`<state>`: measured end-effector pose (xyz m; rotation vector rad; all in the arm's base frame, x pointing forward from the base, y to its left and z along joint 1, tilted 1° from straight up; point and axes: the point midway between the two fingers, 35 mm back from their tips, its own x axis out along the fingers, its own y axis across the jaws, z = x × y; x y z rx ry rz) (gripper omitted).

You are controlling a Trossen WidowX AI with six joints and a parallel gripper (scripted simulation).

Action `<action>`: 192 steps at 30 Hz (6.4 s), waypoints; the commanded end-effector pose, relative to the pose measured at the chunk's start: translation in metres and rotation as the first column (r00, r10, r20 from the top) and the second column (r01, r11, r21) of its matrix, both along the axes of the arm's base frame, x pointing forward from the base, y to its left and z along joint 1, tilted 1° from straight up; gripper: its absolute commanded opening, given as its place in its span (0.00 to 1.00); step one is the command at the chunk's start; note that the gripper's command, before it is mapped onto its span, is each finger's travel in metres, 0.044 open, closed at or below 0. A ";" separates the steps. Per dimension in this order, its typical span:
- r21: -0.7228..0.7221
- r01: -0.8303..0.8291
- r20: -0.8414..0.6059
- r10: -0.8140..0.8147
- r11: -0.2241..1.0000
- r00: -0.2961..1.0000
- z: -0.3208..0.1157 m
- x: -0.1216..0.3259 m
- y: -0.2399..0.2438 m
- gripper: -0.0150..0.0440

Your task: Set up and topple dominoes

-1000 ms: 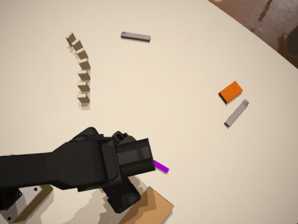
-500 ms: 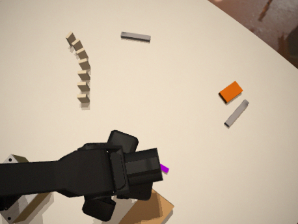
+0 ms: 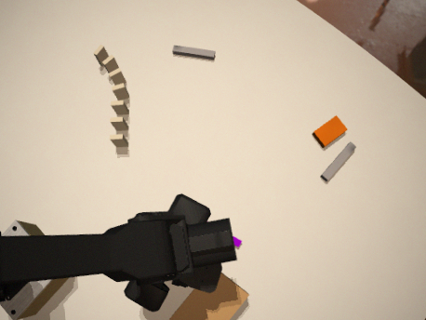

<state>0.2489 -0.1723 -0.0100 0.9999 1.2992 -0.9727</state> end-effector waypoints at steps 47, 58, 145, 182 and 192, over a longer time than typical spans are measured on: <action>0.001 0.005 -0.013 -0.005 1.000 1.000 0.036 -0.002 -0.002 0.44; 0.000 -0.013 -0.013 0.013 1.000 1.000 0.128 -0.001 -0.007 0.44; -0.875 -0.481 0.315 0.828 0.063 -0.463 0.085 0.207 0.090 0.44; -0.960 -0.250 0.264 0.694 0.124 -0.670 0.099 0.138 0.096 0.44; -0.960 -0.250 0.263 0.695 0.123 -0.669 0.070 0.144 0.095 0.44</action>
